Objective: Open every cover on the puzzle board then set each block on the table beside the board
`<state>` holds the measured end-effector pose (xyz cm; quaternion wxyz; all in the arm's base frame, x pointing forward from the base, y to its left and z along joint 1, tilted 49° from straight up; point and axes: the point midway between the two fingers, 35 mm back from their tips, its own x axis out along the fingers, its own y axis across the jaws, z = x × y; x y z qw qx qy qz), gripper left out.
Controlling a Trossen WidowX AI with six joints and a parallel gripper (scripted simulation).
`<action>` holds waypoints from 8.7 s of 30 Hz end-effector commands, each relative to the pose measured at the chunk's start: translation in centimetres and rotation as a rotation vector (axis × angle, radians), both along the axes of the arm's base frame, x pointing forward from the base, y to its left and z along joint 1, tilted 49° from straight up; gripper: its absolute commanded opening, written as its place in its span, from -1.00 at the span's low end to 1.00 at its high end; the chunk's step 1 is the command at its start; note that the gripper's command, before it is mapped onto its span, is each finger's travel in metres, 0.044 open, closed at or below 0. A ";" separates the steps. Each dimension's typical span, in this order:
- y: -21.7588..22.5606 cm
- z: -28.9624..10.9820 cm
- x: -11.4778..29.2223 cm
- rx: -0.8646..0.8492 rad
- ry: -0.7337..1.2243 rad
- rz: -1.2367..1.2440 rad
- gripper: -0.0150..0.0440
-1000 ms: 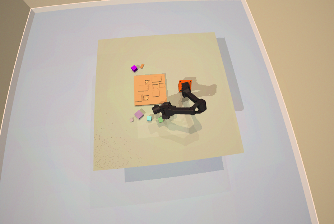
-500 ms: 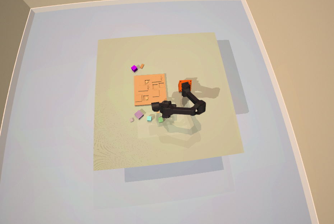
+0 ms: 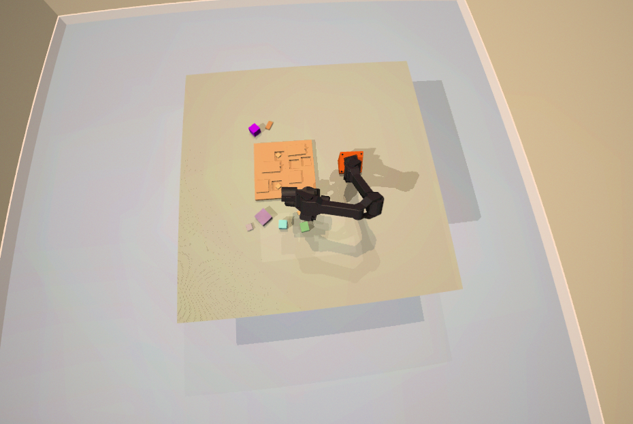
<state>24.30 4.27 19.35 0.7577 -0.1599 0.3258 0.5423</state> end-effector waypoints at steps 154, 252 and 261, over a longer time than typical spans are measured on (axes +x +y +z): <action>-8.2 -11.6 12.6 0.176 0.624 -0.578 0.00; -11.1 -9.1 11.8 0.445 1.605 -1.492 -0.22; -12.7 -7.6 11.3 0.444 1.605 -1.492 -0.22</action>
